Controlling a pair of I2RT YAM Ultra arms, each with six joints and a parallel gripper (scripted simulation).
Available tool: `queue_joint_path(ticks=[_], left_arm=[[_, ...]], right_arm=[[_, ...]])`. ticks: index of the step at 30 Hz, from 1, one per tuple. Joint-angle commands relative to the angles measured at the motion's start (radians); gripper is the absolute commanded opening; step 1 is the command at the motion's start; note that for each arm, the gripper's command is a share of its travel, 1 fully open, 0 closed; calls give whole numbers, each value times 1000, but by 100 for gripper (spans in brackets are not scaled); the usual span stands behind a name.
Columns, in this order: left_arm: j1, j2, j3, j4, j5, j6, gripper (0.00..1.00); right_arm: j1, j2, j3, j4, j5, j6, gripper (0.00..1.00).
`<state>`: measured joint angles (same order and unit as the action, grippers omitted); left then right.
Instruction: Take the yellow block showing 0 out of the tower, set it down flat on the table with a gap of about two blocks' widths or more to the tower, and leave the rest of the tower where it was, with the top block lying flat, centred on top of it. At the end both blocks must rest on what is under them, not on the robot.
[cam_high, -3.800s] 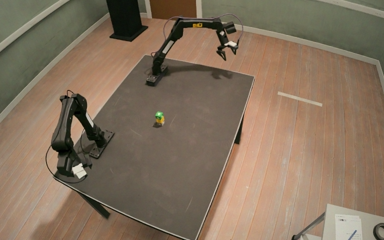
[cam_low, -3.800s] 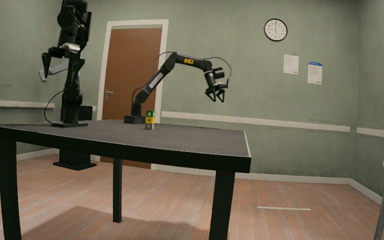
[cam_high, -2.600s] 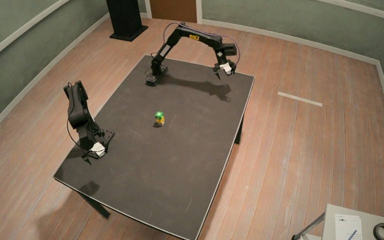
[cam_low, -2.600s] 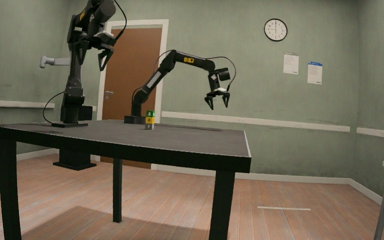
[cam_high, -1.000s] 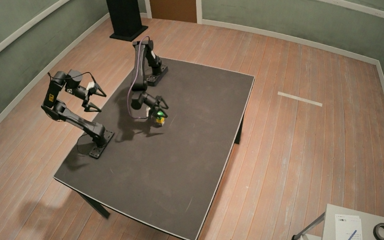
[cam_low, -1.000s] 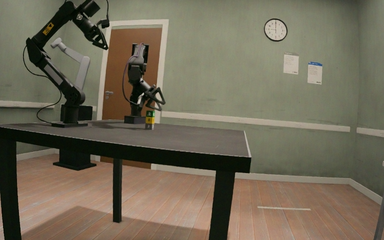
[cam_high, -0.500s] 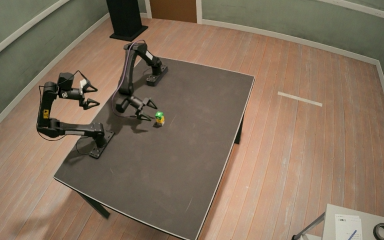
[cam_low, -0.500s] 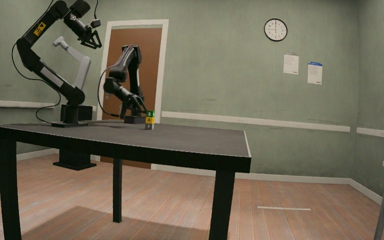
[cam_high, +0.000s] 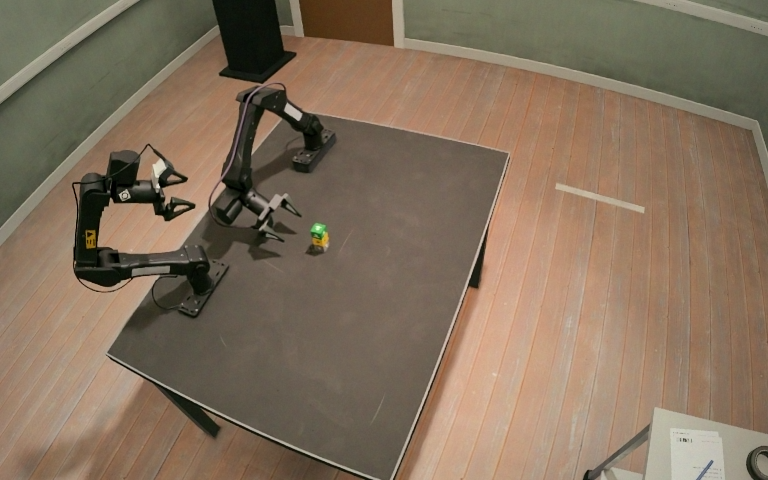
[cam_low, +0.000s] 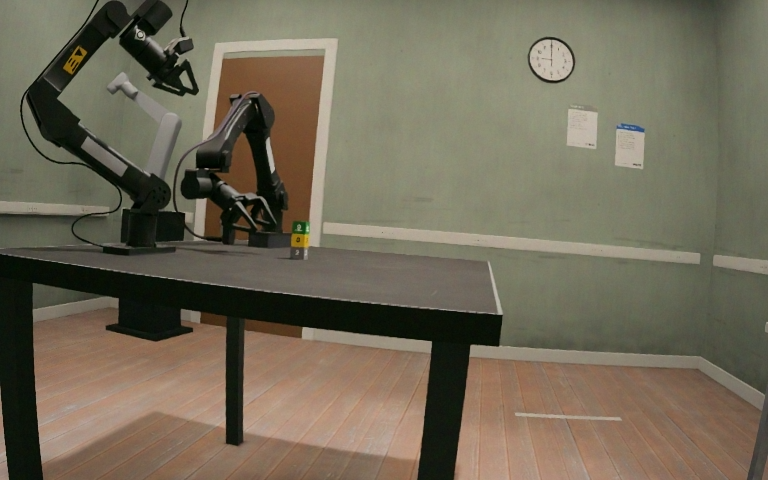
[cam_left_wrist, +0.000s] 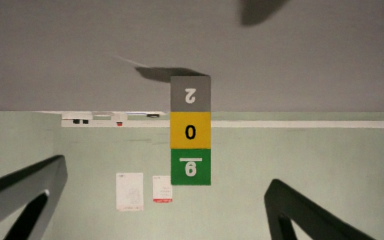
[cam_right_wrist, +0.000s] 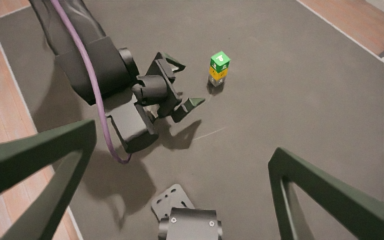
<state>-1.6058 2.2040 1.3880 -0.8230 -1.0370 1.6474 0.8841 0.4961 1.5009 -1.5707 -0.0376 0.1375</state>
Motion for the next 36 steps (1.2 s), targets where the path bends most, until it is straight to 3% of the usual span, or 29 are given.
queue_joint_path(ticks=[1,8,12,36], left_arm=[[-5,-14,-1,-12,-25,10,100],[-5,-14,-2,-12,-25,10,100],[8,-31,9,-25,-19,-86,55],[145,-82,132,-143,93,-903,55]], right_arm=[[11,-18,-25,3,5,6,100],[11,-18,-25,3,5,6,100],[11,-18,-25,3,5,6,100],[11,-18,-25,3,5,6,100]])
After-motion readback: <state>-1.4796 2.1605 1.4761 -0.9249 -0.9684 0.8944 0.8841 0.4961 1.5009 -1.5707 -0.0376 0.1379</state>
